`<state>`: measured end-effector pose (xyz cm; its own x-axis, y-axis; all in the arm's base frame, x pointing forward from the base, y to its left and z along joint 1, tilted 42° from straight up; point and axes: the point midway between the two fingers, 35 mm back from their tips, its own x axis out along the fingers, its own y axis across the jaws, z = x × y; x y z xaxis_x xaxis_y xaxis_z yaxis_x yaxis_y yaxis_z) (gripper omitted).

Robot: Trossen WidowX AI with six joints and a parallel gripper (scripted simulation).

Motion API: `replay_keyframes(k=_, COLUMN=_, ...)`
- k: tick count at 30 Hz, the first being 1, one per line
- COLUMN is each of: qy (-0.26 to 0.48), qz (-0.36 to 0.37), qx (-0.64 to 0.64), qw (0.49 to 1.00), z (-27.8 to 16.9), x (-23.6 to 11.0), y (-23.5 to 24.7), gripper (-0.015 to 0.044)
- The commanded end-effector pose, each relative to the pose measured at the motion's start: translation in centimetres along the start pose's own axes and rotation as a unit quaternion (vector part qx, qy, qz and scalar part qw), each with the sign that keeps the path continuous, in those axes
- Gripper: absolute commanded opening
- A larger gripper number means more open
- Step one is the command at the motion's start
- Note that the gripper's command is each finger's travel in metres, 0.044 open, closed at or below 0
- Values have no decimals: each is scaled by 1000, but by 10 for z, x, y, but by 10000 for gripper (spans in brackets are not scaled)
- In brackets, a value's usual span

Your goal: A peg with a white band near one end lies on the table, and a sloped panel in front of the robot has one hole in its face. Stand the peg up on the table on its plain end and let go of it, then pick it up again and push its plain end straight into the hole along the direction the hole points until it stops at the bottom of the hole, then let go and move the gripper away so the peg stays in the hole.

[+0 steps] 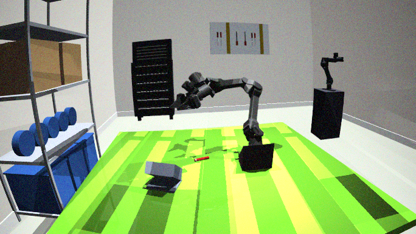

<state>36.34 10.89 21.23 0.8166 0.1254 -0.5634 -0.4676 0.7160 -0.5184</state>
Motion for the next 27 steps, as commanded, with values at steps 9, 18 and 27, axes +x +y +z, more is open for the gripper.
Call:
replay_keyframes(k=9, qy=205, qz=-6, qx=45, qw=978, z=-76, x=26, y=5, gripper=440)
replay_keyframes(k=18, qy=349, qz=-23, qx=55, qw=935, z=-129, x=26, y=6, gripper=440)
replay_keyframes(k=27, qy=481, qz=-50, qx=43, qw=874, z=-175, x=15, y=3, gripper=440)
